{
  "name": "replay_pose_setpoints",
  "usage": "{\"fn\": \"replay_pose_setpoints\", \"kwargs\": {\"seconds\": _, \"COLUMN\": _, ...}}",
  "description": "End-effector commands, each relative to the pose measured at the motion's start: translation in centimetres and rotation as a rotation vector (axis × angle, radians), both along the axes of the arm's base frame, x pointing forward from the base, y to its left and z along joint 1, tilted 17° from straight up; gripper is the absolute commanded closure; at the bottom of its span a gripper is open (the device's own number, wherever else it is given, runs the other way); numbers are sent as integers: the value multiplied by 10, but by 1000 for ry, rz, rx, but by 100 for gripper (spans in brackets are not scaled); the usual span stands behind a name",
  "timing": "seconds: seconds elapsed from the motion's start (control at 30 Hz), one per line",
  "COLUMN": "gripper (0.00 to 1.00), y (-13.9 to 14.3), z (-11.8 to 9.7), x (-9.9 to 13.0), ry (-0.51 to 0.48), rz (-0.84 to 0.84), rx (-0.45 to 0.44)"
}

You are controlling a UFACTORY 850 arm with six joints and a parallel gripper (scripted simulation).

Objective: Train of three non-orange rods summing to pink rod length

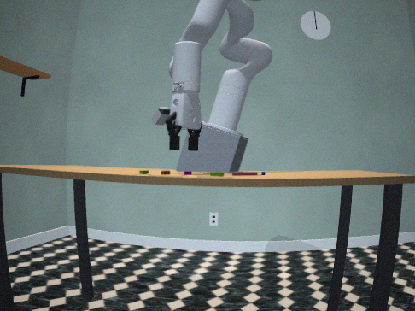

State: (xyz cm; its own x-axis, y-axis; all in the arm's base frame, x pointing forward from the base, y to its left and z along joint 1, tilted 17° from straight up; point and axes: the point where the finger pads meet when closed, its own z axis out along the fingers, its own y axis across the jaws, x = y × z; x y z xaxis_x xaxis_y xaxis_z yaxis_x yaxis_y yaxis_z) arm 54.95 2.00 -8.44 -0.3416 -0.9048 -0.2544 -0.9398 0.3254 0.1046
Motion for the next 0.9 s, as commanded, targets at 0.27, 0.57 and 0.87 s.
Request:
{"fn": "replay_pose_setpoints", "kwargs": {"seconds": 0.27, "gripper": 0, "y": -19, "z": -5, "x": 2, "ry": -133, "rz": 384, "rx": 11}}
{"fn": "replay_pose_setpoints", "kwargs": {"seconds": 0.57, "gripper": 0, "y": -19, "z": -5, "x": 2, "ry": -133, "rz": 384, "rx": 11}}
{"fn": "replay_pose_setpoints", "kwargs": {"seconds": 0.87, "gripper": 0, "y": -19, "z": -5, "x": 2, "ry": -133, "rz": 384, "rx": 11}}
